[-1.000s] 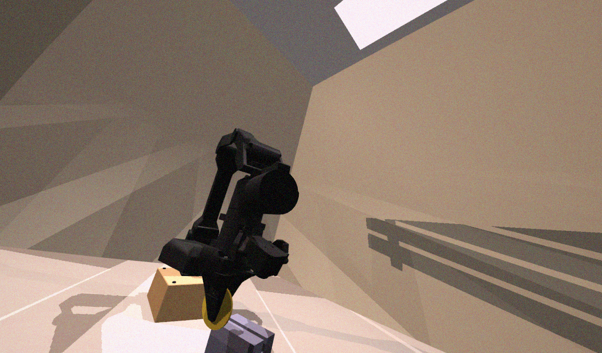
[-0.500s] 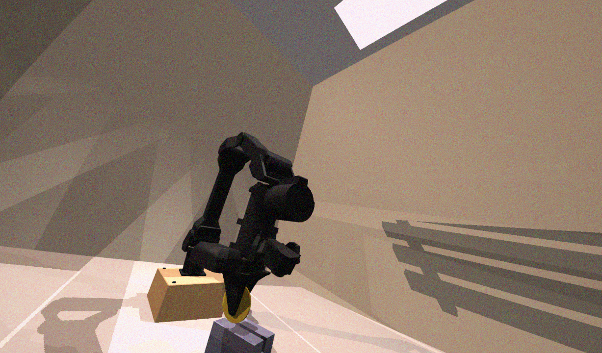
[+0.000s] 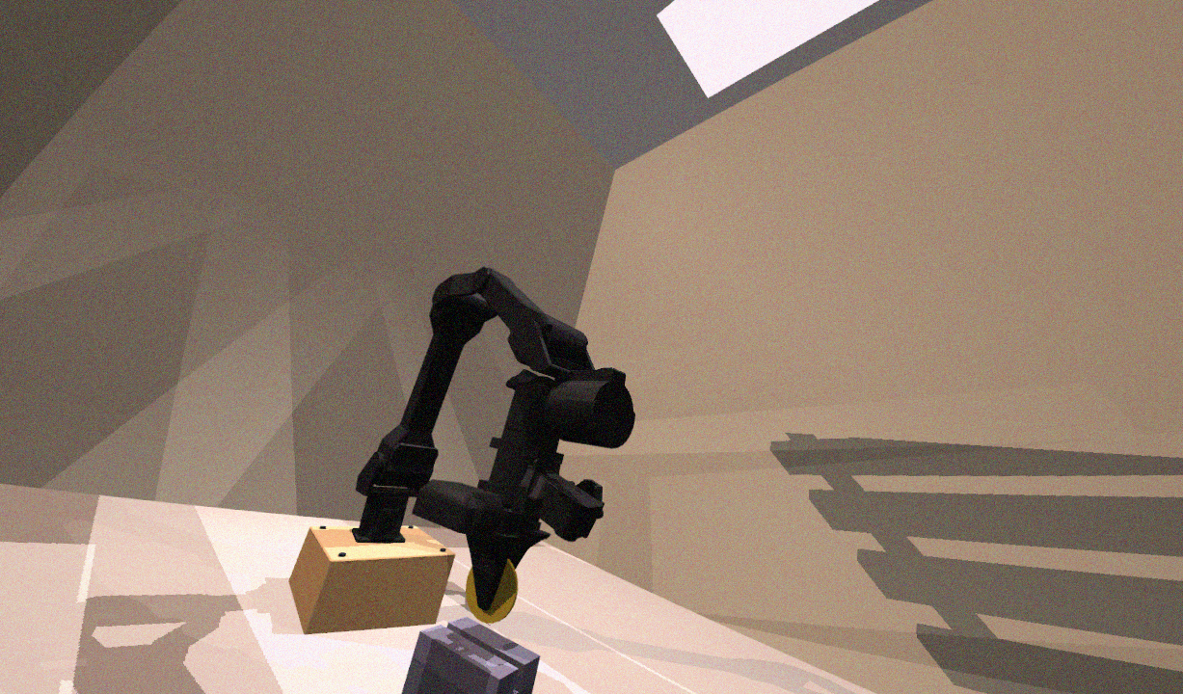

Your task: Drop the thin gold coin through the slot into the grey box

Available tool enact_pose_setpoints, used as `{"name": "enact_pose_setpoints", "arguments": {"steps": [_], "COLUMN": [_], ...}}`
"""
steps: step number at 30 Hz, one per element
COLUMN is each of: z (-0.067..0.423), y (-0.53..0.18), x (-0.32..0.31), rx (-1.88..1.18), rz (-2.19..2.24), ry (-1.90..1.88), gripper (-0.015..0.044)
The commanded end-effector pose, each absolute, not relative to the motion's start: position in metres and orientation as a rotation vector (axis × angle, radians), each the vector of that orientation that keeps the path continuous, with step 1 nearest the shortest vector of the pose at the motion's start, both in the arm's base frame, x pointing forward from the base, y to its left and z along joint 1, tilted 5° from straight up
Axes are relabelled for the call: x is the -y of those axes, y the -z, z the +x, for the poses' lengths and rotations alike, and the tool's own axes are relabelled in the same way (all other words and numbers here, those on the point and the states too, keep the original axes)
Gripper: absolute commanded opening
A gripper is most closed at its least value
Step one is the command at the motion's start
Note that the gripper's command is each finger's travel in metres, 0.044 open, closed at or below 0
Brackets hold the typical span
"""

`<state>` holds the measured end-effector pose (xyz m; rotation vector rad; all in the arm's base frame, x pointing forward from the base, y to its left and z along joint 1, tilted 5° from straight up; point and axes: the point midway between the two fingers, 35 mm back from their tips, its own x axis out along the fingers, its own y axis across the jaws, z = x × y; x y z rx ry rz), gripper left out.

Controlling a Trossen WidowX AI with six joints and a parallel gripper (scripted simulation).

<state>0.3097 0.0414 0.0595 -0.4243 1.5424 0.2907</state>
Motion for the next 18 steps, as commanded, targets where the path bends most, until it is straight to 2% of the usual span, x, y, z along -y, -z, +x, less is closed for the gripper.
{"name": "enact_pose_setpoints", "arguments": {"steps": [1,18], "z": [0.3045,0.3053], "y": [-0.0581,-0.0584], "x": [-0.0482,-0.0470], "rx": [-1.542,-1.543], "rz": [-0.418,-0.424], "ry": [-0.293,-0.292], "gripper": [0.0000,0.0000]}}
